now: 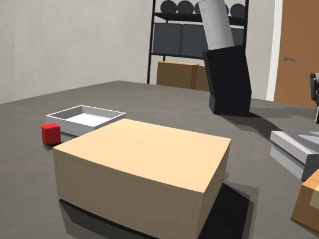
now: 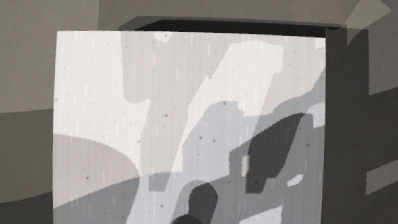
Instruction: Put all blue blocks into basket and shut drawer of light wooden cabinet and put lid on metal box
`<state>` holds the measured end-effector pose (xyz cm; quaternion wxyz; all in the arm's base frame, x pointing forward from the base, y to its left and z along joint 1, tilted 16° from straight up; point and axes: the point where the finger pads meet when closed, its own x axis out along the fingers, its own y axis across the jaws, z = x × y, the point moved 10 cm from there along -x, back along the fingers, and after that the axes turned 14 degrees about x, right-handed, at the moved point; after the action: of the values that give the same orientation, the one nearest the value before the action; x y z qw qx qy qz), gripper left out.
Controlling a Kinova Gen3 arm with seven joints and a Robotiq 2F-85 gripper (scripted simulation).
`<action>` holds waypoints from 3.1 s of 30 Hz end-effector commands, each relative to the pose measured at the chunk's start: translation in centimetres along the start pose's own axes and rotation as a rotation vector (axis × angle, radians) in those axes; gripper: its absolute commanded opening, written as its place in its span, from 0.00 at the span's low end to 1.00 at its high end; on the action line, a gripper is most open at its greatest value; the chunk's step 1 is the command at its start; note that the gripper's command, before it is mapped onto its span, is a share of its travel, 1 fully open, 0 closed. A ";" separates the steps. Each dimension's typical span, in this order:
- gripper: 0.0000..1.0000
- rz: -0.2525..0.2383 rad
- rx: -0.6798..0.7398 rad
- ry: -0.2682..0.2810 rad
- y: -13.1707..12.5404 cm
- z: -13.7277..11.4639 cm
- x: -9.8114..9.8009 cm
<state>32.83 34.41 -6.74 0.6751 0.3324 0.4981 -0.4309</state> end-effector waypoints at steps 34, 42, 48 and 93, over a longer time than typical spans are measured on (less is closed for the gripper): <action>0.48 0.002 0.000 0.001 0.1 -0.1 0.1; 0.48 0.002 0.000 0.001 0.1 -0.1 0.5; 0.48 0.002 0.000 0.001 0.1 -0.1 0.9; 0.48 0.002 0.000 0.001 0.1 -0.1 2.6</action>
<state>33.23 33.81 -9.30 0.6751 0.3324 0.4981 -0.4309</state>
